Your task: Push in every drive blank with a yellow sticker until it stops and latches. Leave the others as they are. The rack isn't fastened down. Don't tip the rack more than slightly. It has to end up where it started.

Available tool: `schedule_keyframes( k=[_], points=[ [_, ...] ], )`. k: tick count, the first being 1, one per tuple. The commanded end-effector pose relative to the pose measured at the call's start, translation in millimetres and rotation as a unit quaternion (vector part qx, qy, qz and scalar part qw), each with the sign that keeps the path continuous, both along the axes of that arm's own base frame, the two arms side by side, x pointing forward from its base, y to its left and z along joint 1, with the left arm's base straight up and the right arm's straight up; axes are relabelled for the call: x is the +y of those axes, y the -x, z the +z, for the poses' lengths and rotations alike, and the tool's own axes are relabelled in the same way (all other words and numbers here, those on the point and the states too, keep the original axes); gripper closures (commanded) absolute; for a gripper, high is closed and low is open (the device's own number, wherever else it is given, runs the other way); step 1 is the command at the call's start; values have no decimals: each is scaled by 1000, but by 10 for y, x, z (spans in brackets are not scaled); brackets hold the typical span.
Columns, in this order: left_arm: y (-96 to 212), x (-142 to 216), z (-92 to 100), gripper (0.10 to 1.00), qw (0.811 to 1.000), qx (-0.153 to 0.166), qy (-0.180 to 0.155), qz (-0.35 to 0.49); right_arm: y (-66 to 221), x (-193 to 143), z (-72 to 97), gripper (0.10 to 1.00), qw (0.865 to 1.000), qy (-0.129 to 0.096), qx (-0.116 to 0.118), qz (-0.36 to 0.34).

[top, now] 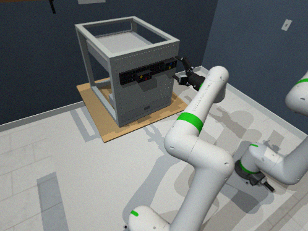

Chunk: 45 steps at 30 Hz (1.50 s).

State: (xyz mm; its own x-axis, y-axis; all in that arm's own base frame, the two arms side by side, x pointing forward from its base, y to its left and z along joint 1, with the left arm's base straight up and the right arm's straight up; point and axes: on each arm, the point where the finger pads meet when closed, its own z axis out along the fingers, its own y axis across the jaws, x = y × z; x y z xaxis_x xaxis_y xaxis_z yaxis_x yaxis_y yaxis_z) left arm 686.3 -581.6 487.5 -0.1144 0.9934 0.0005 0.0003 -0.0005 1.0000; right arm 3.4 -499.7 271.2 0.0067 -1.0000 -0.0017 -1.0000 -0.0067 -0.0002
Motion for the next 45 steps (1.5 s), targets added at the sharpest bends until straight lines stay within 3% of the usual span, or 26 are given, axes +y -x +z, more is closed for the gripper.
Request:
schedule_keyframes(
  k=[1, 23, 32, 45],
  points=[
    [2, 4, 21, 98, 1000, -1, 1, 0, 1, -3, 8, 98, 1000, 1, 0, 0],
    [72, 161, 1, 98, 1000, -1, 1, 0, 1, -3, 8, 98, 1000, 1, 0, 0],
    [166, 374, -27, 98, 1000, -1, 1, 0, 1, -3, 8, 98, 1000, 1, 0, 0],
    [448, 1006, -108, 98, 1000, -1, 1, 0, 1, -3, 8, 98, 1000, 1, 0, 0]
  ],
)
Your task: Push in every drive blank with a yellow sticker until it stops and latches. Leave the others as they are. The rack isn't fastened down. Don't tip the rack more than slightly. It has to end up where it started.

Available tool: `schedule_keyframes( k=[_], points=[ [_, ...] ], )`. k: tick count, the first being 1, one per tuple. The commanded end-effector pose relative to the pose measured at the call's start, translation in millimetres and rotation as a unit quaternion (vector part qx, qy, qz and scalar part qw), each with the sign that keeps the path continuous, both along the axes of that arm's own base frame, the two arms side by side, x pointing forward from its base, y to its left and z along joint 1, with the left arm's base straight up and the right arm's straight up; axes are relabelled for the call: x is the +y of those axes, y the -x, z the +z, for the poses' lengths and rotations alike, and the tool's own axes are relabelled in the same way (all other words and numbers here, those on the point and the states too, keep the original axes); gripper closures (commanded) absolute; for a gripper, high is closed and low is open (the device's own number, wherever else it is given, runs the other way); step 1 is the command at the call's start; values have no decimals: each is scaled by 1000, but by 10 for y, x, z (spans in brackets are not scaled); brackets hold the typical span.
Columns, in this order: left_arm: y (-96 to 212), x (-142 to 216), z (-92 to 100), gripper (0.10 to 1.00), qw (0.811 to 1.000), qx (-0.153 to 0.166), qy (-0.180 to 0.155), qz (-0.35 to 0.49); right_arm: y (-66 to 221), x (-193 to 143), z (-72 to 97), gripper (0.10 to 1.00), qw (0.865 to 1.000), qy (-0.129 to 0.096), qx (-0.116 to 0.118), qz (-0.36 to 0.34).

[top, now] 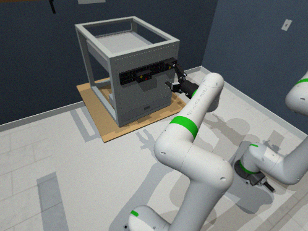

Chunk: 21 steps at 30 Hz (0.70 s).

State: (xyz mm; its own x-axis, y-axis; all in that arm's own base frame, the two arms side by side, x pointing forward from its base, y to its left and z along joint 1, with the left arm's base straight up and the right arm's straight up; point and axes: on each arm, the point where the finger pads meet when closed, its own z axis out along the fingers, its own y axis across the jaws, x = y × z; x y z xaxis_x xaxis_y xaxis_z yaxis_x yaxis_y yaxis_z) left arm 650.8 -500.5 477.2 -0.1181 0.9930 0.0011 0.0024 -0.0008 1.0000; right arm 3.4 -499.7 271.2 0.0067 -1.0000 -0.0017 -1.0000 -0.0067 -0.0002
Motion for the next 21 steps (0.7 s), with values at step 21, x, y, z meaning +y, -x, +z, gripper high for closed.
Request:
schedule_keyframes(
  k=[21],
  points=[
    [494, 1095, -120, 98, 1000, -2, 1, -2, 1, -3, 8, 98, 1000, 1, 0, 0]
  ],
)
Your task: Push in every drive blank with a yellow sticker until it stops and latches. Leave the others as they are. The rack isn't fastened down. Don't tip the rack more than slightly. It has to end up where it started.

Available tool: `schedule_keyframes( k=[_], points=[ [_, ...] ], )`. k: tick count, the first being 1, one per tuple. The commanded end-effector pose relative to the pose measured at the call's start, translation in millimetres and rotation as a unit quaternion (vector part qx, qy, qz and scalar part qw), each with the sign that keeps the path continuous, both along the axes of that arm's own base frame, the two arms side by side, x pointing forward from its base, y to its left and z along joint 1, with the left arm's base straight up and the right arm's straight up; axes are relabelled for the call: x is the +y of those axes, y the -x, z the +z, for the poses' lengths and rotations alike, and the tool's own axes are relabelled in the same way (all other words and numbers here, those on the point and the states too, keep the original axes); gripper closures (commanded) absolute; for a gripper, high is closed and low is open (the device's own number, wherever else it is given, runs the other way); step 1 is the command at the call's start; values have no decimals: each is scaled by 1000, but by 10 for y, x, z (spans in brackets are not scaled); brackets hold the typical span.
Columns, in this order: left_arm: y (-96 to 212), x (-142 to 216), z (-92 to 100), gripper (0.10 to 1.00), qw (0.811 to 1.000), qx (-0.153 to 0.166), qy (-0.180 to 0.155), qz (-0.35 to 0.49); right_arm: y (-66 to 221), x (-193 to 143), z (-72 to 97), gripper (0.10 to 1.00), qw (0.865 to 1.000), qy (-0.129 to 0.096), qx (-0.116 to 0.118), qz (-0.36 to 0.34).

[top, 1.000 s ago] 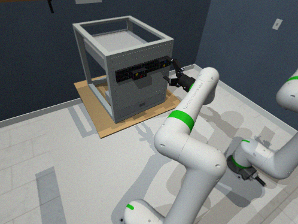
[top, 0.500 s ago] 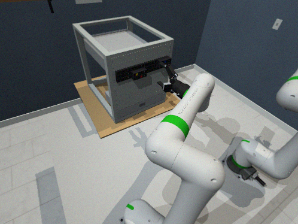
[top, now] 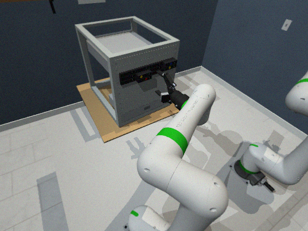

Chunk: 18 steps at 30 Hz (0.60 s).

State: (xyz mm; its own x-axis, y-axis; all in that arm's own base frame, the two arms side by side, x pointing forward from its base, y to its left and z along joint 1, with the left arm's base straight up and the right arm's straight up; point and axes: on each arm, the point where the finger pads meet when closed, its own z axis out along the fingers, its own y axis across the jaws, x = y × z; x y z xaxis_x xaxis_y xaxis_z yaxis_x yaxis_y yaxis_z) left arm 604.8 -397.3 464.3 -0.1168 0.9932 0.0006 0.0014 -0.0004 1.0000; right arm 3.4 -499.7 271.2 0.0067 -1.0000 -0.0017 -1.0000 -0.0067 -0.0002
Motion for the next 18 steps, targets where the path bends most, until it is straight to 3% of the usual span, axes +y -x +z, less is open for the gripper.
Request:
schedule_keyframes(
  k=[1, 18],
  points=[
    [52, 102, 4, 98, 1000, -1, 1, -1, 1, -3, 8, 98, 1000, 1, 0, 0],
    [170, 368, -30, 98, 1000, -1, 1, -1, 1, -3, 8, 98, 1000, 1, 0, 0]
  ],
)
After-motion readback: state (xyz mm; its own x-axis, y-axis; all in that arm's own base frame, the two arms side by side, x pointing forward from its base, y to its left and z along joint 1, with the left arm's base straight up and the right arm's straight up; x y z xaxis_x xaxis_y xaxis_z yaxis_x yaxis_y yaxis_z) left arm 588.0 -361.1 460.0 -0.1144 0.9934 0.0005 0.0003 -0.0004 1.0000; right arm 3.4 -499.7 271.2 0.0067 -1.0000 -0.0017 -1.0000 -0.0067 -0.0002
